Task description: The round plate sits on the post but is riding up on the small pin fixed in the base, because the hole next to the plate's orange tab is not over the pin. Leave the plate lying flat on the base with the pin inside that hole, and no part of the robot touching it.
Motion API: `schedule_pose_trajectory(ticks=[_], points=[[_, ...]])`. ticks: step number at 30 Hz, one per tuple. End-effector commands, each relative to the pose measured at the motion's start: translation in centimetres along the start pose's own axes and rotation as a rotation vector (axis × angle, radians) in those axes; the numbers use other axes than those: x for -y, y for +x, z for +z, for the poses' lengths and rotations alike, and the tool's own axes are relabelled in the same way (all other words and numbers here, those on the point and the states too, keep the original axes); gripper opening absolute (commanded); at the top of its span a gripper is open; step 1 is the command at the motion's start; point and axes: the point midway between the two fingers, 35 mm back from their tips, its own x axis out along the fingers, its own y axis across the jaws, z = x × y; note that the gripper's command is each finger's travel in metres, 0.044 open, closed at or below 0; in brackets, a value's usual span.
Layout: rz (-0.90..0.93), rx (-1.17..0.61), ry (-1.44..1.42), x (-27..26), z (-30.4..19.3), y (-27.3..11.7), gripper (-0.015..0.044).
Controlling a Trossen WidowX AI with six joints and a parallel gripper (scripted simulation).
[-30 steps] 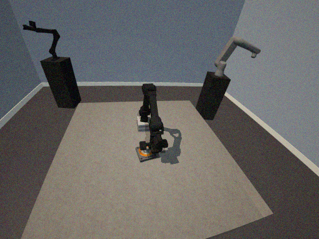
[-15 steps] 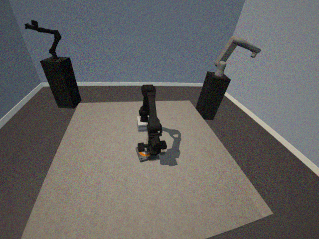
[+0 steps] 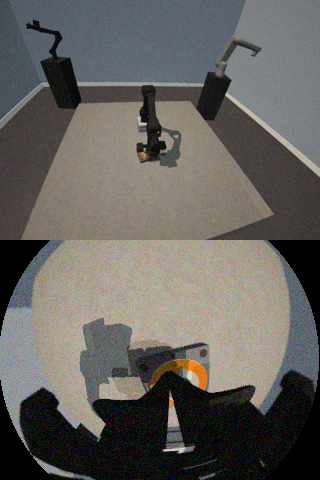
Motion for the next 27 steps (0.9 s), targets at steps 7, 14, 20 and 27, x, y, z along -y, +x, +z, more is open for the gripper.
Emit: schedule_pose_trajectory(ticks=[7, 14, 20, 27], points=[[0.0, 0.019, -0.003, -0.05, 0.06, -2.75, 0.0], [0.0, 0.019, -0.003, -0.05, 0.06, -2.75, 0.0], [0.0, 0.019, -0.003, -0.05, 0.06, -2.75, 0.0], [0.0, 0.019, -0.003, -0.05, 0.06, -2.75, 0.0]])
